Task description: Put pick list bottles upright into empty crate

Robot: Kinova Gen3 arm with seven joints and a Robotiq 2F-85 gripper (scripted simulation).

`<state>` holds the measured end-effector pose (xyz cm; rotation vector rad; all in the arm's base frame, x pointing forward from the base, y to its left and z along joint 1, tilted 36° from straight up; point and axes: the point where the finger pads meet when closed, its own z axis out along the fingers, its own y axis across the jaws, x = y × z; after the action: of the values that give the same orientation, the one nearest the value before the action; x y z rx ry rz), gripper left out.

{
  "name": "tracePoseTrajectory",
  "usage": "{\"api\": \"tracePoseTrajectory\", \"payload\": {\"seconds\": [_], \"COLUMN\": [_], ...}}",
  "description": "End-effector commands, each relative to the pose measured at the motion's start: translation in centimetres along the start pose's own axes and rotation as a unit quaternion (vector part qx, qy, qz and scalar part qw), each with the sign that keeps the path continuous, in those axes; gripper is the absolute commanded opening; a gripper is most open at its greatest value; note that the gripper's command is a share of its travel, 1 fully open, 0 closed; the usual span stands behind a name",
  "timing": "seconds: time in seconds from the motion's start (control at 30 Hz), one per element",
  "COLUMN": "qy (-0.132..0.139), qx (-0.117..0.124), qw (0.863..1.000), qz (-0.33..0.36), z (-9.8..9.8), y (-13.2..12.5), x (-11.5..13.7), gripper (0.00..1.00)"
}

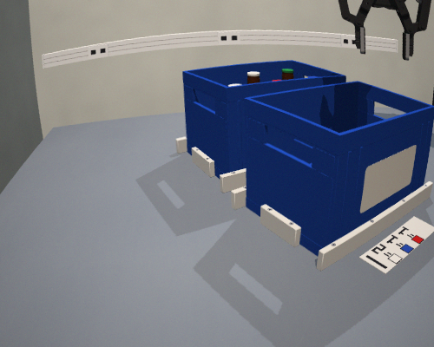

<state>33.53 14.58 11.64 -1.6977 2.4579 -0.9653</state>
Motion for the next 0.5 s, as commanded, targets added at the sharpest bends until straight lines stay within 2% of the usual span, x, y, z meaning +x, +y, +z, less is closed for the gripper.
{"api": "tracePoseTrajectory", "payload": {"seconds": [0.0, 0.13, 0.23, 0.47], "qy": [-0.002, -0.002, -0.002, -0.002], "qx": [0.002, 0.002, 0.002, 0.002], "qw": [0.998, 0.991, 0.988, 0.964], "qz": [0.068, 0.135, 0.151, 0.265], "z": [-0.5, -0.9, -0.9, -1.6], "y": [-1.7, -3.3, -3.7, -6.4], "x": [1.1, 2.3, 2.6, 4.6], "gripper": [0.67, 0.67, 0.67, 0.67]}}
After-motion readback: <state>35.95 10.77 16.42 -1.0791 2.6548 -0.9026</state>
